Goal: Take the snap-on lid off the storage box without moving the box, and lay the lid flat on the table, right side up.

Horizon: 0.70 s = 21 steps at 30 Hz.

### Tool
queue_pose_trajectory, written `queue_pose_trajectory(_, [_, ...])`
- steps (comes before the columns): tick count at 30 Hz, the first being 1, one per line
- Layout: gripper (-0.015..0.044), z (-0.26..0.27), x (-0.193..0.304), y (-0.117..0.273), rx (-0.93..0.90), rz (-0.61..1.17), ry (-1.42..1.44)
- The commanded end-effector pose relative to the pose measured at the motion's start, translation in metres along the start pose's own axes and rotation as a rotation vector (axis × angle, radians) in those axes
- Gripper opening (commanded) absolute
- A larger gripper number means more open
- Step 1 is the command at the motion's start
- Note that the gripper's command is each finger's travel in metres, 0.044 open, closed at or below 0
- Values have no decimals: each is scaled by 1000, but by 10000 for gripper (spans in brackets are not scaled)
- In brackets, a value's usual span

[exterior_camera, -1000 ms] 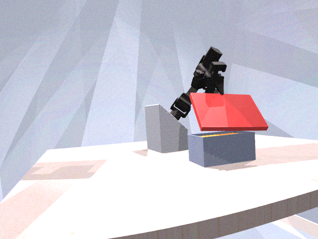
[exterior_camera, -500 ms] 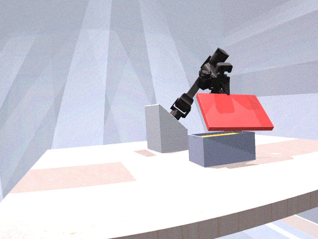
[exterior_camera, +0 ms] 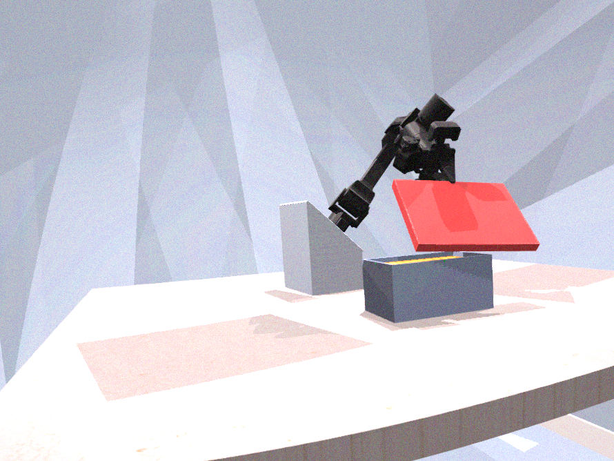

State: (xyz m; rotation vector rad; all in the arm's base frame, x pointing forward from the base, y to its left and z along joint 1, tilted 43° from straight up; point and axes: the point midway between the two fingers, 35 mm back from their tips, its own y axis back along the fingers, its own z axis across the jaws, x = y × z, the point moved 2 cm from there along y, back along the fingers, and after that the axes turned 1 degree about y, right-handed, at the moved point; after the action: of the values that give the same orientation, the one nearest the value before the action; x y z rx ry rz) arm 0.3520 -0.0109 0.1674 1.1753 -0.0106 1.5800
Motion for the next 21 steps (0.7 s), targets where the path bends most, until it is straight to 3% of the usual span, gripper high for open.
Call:
queue_pose_trajectory(1, [0,6,12,6,-29,2,9])
queue_pose_trajectory(21, [0,4,52,10,-29,3,8])
